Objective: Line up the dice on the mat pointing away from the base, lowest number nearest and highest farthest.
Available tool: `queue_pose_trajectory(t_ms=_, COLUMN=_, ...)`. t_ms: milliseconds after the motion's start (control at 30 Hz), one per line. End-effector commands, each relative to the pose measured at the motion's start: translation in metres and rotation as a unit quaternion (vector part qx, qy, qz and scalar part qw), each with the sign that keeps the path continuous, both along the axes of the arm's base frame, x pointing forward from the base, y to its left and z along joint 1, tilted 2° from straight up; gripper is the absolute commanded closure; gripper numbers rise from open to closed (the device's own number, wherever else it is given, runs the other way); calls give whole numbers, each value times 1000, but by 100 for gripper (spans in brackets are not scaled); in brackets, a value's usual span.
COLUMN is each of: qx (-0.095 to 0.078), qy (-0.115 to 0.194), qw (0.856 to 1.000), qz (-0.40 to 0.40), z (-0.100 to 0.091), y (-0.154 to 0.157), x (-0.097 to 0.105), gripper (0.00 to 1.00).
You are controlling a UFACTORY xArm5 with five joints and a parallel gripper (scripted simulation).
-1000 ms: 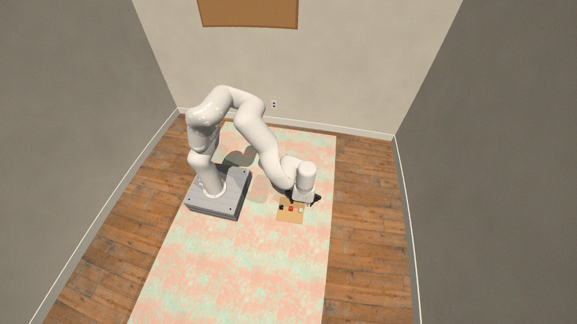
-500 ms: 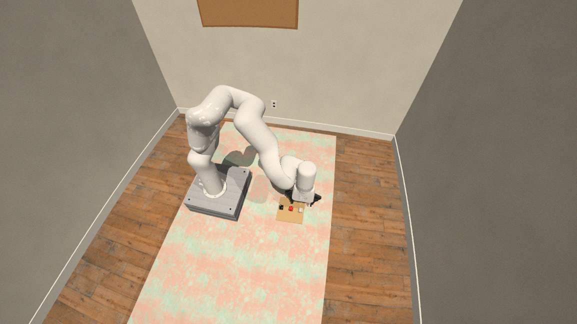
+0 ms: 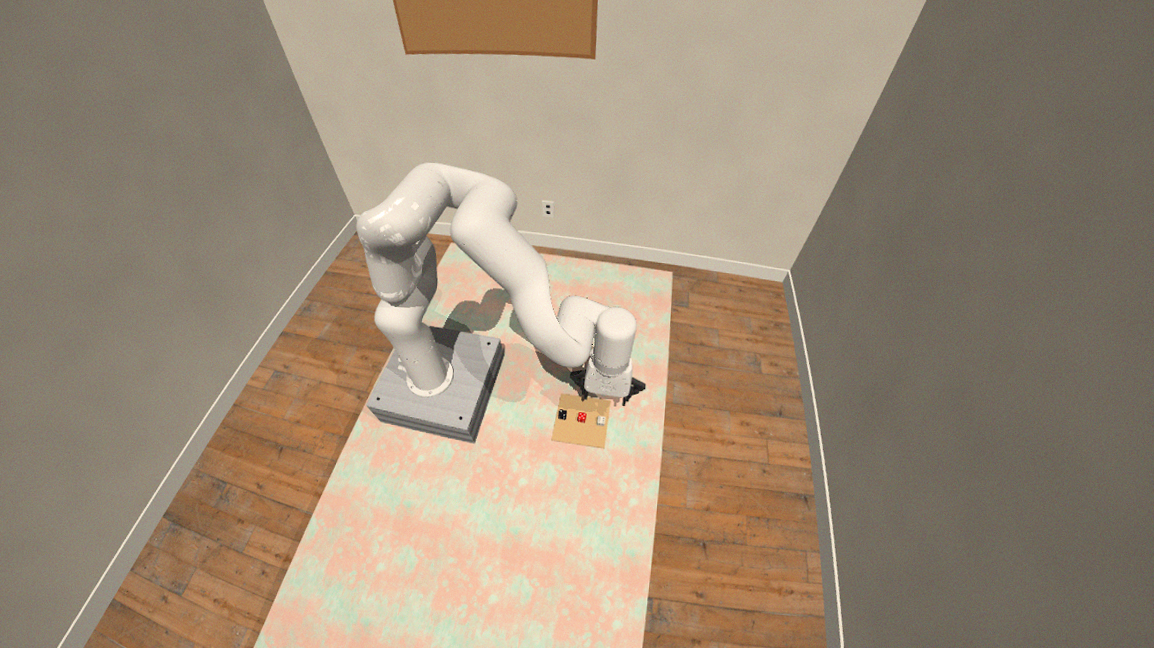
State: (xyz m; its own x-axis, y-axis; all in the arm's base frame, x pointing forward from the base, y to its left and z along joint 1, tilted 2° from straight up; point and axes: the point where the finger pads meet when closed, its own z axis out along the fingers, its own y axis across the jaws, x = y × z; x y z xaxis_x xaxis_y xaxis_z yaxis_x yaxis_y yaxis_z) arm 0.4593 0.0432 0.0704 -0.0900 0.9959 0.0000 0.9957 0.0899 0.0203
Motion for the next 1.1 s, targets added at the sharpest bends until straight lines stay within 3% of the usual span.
queue_pose_trajectory(t_ms=0, qx=0, qy=-1, qw=1000, qz=0, z=13, y=0, x=1, gripper=0)
queue_pose_trajectory(t_ms=300, qx=0, qy=-1, qw=1000, qz=0, z=42, y=-1, x=0, gripper=0)
queue_pose_trajectory(t_ms=1067, qx=0, qy=-1, qw=1000, qz=0, z=44, y=-1, x=0, gripper=0)
